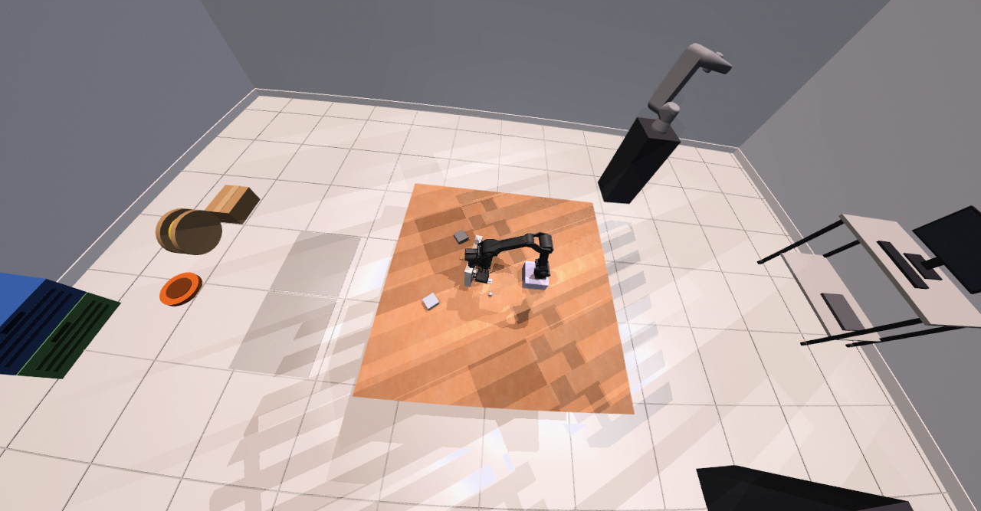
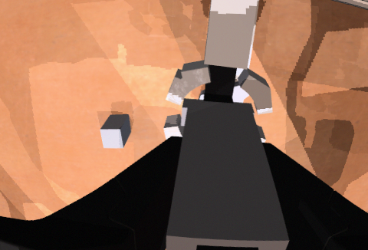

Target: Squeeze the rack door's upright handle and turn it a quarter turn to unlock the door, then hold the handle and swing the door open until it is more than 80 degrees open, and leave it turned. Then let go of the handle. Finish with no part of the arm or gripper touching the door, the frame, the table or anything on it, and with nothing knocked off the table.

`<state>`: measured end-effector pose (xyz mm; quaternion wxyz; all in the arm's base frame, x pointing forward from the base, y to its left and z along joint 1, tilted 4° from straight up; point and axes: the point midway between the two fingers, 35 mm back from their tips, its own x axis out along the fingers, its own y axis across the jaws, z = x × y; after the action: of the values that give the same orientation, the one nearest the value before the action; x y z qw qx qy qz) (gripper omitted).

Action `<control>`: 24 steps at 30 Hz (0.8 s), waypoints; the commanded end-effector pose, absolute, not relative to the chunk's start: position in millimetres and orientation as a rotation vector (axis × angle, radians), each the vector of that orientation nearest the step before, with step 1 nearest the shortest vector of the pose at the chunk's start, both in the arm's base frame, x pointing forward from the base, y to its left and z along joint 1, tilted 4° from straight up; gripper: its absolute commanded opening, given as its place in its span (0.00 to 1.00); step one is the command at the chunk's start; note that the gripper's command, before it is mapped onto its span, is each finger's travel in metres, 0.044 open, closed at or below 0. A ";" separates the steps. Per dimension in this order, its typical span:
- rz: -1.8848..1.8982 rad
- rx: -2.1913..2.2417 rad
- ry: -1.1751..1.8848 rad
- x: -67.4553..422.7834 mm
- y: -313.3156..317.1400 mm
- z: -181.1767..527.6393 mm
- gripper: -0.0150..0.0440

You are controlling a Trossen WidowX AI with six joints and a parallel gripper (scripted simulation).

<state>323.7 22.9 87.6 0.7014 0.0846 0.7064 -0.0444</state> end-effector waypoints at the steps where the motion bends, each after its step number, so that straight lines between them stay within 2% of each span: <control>1: 0.000 0.090 1.575 323.6 22.9 87.1 0.28; 24: 0.876 -0.793 1.376 323.5 23.0 87.0 0.28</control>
<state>323.6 23.0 87.6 0.6376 -0.3041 0.6201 0.3413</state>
